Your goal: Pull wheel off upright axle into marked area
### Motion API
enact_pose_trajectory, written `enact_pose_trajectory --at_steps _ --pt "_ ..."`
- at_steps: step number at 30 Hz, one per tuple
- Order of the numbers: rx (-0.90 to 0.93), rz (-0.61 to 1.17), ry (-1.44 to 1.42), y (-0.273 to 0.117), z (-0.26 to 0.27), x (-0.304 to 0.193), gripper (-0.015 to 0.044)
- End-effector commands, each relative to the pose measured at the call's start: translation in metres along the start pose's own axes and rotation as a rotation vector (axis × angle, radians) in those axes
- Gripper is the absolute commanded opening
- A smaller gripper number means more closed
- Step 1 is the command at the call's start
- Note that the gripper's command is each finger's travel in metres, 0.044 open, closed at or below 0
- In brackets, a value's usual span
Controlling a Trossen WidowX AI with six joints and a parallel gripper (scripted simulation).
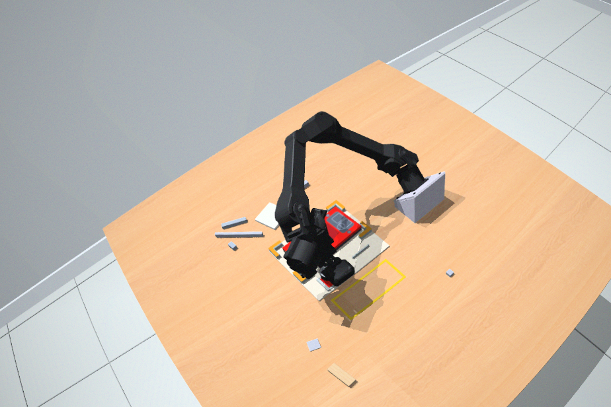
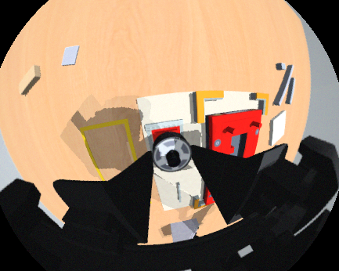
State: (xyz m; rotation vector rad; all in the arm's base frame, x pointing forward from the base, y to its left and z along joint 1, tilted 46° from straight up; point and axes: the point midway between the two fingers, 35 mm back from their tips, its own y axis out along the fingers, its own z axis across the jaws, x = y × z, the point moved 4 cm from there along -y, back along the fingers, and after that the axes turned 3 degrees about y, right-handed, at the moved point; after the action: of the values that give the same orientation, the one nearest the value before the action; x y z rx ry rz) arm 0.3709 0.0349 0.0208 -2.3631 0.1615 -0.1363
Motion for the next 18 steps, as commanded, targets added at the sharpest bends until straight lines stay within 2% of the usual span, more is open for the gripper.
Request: enact_pose_trajectory --at_steps 1,18 --pt "0.006 -0.015 -0.005 -0.0109 0.0011 -0.0005 0.0" --pt "0.005 -0.016 -0.006 -0.0165 0.0013 -0.0008 0.0"
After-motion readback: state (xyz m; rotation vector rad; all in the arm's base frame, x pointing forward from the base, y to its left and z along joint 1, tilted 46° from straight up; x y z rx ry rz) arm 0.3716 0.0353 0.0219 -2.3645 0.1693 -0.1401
